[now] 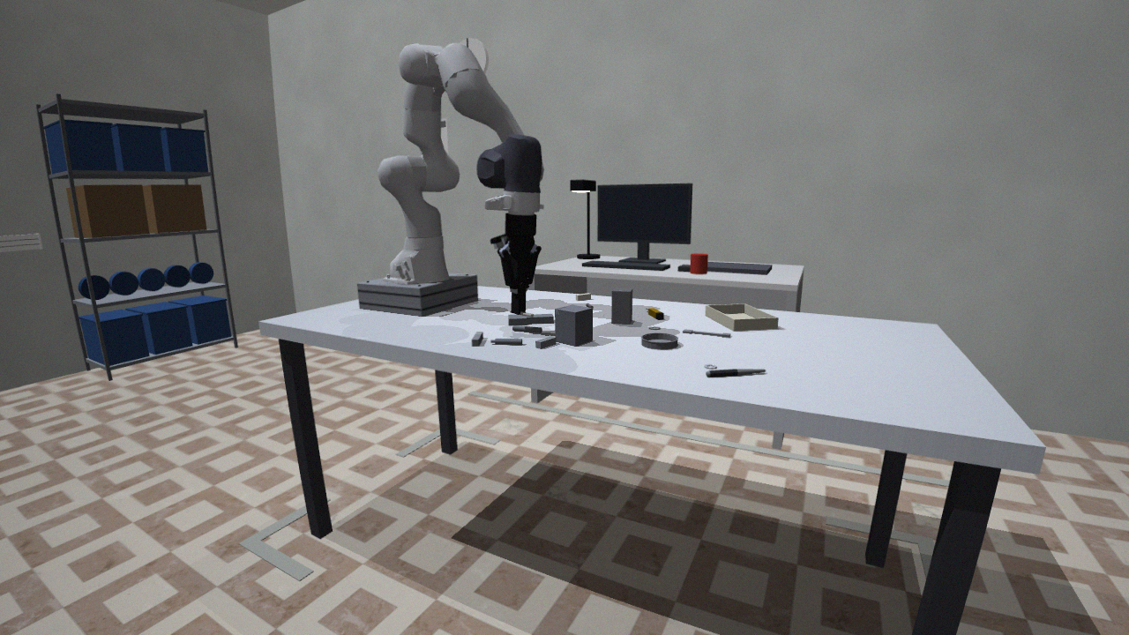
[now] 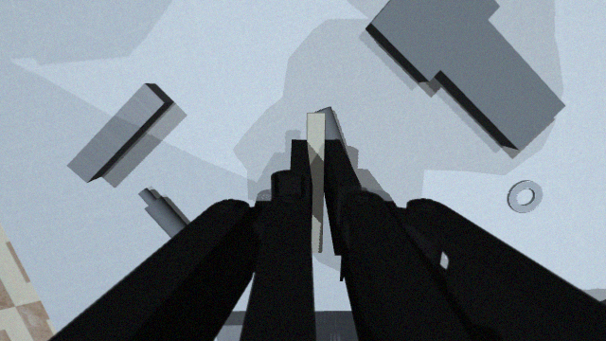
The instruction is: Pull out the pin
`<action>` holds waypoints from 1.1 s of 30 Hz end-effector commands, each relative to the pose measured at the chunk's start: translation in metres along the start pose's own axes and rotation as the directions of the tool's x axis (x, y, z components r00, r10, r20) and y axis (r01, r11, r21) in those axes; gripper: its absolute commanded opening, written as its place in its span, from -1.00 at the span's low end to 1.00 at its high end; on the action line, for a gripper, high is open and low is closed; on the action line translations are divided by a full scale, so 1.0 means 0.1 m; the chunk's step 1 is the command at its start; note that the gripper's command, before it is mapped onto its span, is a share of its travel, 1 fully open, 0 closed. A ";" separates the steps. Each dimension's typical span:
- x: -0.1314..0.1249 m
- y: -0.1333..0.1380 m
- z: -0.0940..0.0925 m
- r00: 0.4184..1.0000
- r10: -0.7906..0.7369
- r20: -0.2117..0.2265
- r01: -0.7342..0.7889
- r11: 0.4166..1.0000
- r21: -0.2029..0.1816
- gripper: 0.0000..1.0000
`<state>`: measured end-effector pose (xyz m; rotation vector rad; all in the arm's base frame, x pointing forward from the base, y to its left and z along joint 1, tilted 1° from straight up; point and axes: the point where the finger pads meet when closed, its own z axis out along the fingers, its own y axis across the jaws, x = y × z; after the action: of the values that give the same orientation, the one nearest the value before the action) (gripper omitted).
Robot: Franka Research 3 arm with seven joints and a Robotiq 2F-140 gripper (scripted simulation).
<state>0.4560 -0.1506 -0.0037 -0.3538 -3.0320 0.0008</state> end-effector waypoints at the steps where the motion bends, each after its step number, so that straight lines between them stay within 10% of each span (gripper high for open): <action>1: -0.02 -0.01 -0.02 1.000 -0.013 0.009 0.013 1.000 0.002 -0.80; 33: 0.22 -0.21 0.01 1.000 -0.016 0.011 0.016 1.000 0.003 -0.80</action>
<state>0.4324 -0.1624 -0.0033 -0.3435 -3.0375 0.0031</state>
